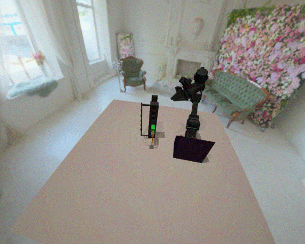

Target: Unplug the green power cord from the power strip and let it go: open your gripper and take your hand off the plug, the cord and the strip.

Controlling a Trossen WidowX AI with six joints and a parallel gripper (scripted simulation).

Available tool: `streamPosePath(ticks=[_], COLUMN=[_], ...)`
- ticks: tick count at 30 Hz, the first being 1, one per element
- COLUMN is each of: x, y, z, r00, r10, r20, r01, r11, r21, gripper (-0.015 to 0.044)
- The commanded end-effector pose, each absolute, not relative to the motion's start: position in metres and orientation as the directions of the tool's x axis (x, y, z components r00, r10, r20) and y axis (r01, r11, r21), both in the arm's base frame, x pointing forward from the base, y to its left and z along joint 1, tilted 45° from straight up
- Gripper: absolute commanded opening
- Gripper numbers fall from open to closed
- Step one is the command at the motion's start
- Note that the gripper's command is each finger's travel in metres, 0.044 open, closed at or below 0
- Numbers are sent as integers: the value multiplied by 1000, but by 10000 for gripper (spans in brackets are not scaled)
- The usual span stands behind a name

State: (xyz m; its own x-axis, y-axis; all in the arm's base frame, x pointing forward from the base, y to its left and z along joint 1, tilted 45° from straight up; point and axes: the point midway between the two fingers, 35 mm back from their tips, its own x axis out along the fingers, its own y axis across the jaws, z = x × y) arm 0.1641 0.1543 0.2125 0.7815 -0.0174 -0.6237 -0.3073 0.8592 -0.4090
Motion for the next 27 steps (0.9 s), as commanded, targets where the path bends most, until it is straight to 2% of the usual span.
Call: streamPosePath(ticks=[1, 8, 10, 15, 23, 27], x=[212, 241, 251, 261, 265, 264], y=[141, 114, 99, 74, 29, 25], z=[164, 125, 105, 75, 27, 23], r00=[639, 478, 384, 231, -31, -52], r10=[-305, -487, -553, -630, -691, -693], r20=[-706, -731, -739, -742, -722, -719], r01=[-455, -669, -788, -929, -995, -991], r11=[591, 338, 221, 85, -48, -56], r21=[-666, -662, -574, -361, 88, 125], gripper=[160, 160, 160, 160, 160, 160])
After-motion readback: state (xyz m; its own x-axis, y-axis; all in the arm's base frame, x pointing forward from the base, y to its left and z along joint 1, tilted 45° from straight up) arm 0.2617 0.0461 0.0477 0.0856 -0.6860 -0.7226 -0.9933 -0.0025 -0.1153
